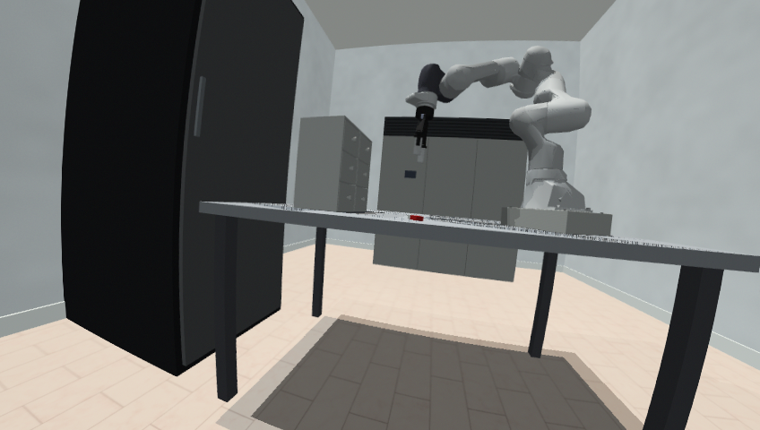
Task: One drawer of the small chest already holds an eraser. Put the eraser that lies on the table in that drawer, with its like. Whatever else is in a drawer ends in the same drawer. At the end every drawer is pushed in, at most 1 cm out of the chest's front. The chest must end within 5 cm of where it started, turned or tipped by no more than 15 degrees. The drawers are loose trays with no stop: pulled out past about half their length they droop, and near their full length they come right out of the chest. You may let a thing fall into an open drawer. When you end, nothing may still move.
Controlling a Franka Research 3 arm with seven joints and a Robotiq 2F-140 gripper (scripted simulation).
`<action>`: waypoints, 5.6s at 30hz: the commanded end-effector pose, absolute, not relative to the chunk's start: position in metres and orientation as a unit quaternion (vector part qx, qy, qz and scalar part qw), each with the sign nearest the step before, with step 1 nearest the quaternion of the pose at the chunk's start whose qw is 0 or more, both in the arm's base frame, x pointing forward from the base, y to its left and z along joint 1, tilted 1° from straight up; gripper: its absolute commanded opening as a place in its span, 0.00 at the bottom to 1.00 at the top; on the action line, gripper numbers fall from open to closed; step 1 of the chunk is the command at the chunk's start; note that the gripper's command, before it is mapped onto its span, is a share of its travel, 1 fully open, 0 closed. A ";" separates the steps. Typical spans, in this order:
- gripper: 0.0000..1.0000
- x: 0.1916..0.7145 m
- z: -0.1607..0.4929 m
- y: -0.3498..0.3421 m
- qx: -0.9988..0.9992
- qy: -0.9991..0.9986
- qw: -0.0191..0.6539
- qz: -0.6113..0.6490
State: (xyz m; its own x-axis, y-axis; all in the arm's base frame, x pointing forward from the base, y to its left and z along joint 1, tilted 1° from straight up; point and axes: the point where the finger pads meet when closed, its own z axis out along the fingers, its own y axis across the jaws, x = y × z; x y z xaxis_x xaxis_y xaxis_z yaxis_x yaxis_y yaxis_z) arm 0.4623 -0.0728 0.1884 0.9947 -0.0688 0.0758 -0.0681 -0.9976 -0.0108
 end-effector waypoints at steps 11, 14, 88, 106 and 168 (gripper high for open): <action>1.00 0.517 0.149 -0.076 -0.970 0.038 -0.004 -0.241; 1.00 0.524 0.142 -0.076 -0.962 0.038 -0.004 -0.271; 0.20 0.596 0.062 -0.080 -0.901 0.037 -0.010 -0.432; 0.20 0.631 0.016 -0.082 -0.901 0.037 -0.010 -0.432; 0.20 0.633 0.015 -0.083 -0.901 0.037 -0.010 -0.432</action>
State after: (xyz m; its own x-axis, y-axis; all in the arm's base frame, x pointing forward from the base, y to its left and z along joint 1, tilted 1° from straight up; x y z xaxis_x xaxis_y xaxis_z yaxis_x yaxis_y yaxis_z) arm 0.6321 -0.0829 0.0162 0.6249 -0.0582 0.7786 -0.0756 -0.9970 -0.0139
